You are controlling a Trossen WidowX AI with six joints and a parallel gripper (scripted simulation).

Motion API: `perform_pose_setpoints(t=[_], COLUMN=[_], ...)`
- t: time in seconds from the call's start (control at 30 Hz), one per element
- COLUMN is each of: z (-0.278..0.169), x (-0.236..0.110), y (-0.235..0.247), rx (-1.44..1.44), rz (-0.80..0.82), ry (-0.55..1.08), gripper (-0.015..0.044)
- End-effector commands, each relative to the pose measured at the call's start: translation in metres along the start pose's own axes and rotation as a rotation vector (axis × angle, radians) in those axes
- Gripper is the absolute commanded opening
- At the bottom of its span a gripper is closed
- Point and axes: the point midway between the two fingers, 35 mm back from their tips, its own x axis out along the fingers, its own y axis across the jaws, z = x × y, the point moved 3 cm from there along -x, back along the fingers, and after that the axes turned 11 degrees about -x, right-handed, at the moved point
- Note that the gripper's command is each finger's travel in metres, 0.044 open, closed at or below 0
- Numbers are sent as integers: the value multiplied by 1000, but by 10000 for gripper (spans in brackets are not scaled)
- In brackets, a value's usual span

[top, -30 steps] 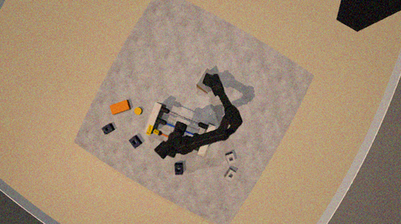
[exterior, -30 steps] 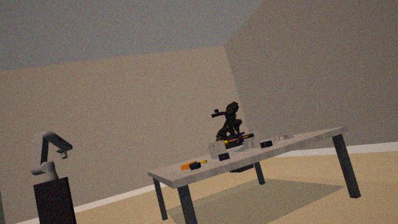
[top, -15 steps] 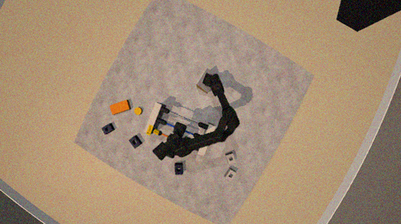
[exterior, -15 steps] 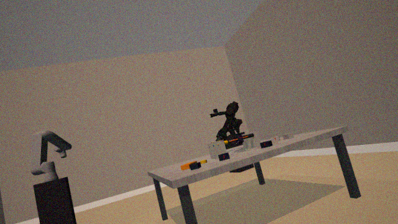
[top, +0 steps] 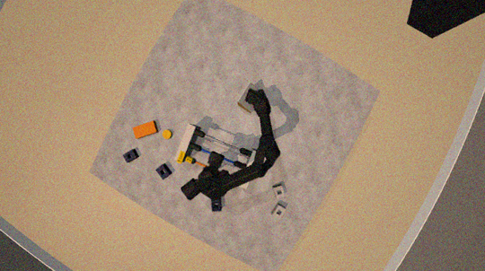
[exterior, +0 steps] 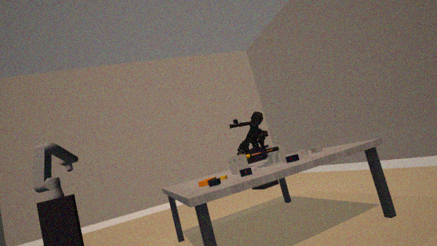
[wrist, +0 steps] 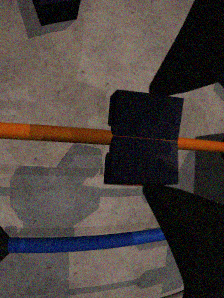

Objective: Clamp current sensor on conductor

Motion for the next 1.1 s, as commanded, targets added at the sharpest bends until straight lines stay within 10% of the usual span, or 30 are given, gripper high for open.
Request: perform_pose_setpoints(t=[0.0,0.53,1.07], z=[0,0,0], x=[0,0,33], y=[0,0,0], rx=[0,0,-12], rz=[0,0,-7], ry=[0,0,-1], gripper=[26,440,440])
